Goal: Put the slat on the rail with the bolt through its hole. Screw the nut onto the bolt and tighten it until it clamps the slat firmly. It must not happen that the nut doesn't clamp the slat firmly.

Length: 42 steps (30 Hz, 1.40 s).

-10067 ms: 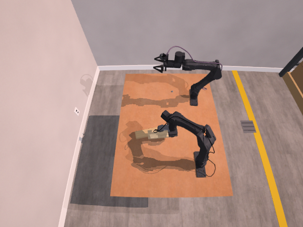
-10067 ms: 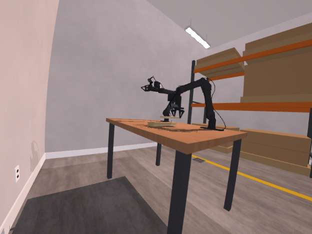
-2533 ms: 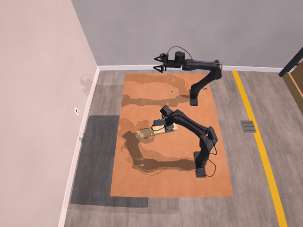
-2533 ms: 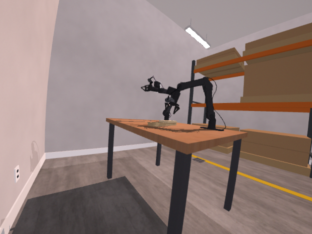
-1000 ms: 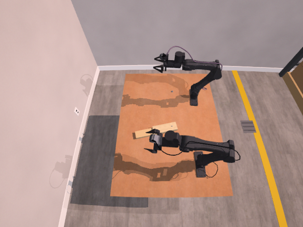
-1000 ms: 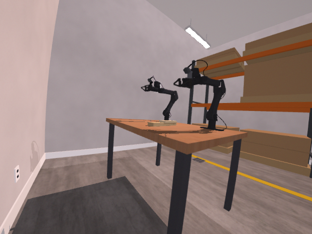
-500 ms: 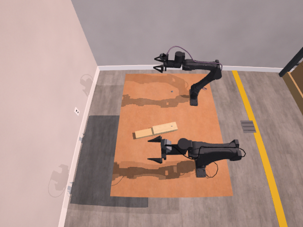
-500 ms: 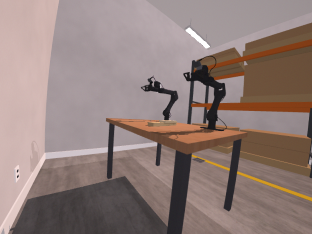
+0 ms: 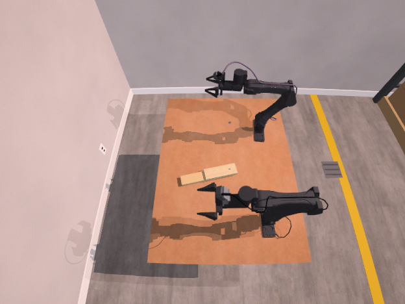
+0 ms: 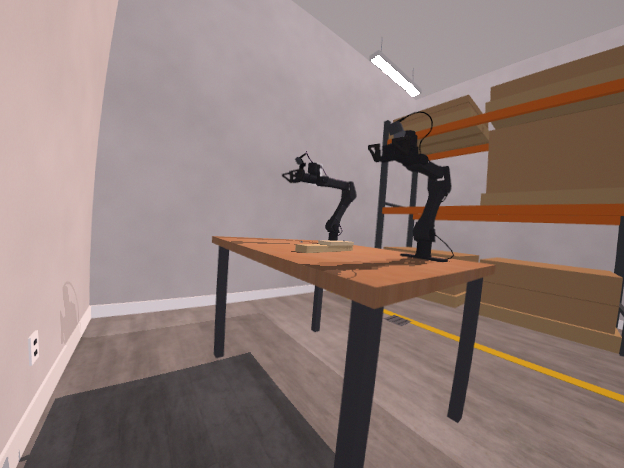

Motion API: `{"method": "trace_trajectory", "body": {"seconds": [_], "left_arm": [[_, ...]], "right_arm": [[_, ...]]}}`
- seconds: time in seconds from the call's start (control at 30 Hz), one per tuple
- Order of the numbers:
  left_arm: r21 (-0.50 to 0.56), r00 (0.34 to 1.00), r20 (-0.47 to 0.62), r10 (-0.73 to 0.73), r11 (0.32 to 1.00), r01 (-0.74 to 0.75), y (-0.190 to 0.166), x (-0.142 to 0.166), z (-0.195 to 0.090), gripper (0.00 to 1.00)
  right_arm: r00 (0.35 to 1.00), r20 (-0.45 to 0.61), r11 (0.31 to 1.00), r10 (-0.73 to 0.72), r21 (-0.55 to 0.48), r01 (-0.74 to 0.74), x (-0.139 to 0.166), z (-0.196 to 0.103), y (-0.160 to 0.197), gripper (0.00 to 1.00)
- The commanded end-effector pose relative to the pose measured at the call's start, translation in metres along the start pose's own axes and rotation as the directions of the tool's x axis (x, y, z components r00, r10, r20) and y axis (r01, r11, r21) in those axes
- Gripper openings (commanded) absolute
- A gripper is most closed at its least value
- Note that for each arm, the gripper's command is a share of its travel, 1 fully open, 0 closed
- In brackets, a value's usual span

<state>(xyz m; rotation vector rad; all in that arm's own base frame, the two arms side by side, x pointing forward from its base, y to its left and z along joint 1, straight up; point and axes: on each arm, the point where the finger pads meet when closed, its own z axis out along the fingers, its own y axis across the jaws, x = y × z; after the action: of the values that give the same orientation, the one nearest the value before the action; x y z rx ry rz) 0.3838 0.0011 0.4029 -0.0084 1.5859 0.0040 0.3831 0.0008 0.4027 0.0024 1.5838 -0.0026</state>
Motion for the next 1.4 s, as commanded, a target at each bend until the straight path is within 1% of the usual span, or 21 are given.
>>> {"method": "trace_trajectory", "body": {"seconds": [0.0,0.53,0.6,0.63,0.8,1.0,1.1,1.37], "left_arm": [[0.001,0.999,0.044,0.010,1.000,-0.010,0.002,-0.012,-0.006,1.00],[0.008,1.000,0.028,0.003,1.000,-0.003,0.000,-0.009,-0.003,1.00],[0.008,1.000,0.028,0.003,1.000,-0.003,0.000,-0.009,-0.003,1.00],[0.008,1.000,0.028,0.003,1.000,-0.003,0.000,-0.009,-0.003,1.00],[0.008,1.000,0.028,0.003,1.000,-0.003,0.000,-0.009,-0.003,1.00],[0.008,1.000,0.028,0.003,1.000,-0.003,0.000,-0.009,-0.003,1.00],[0.008,1.000,0.028,0.003,1.000,-0.003,0.000,-0.009,-0.003,1.00],[0.008,1.000,0.028,0.003,1.000,-0.003,0.000,-0.009,-0.003,1.00]], "right_arm": [[1.000,0.026,1.000,0.000,-0.003,0.000,-0.009,-0.003,0.000,1.00],[1.000,0.026,1.000,0.000,-0.003,0.000,-0.009,-0.003,0.000,1.00],[0.999,0.039,1.000,-0.007,-0.010,0.007,-0.015,-0.005,0.001,1.00],[1.000,0.005,1.000,-0.016,-0.004,0.016,-0.003,-0.002,-0.001,1.00],[0.992,-0.096,0.997,-0.082,0.006,0.083,0.029,0.006,-0.007,1.00],[0.968,-0.193,0.986,-0.162,-0.002,0.164,0.058,0.009,-0.013,1.00],[0.964,-0.198,0.984,-0.175,-0.003,0.178,0.057,0.009,-0.014,1.00],[0.902,-0.333,0.960,-0.276,-0.047,0.277,0.101,0.009,-0.022,1.00]]}}
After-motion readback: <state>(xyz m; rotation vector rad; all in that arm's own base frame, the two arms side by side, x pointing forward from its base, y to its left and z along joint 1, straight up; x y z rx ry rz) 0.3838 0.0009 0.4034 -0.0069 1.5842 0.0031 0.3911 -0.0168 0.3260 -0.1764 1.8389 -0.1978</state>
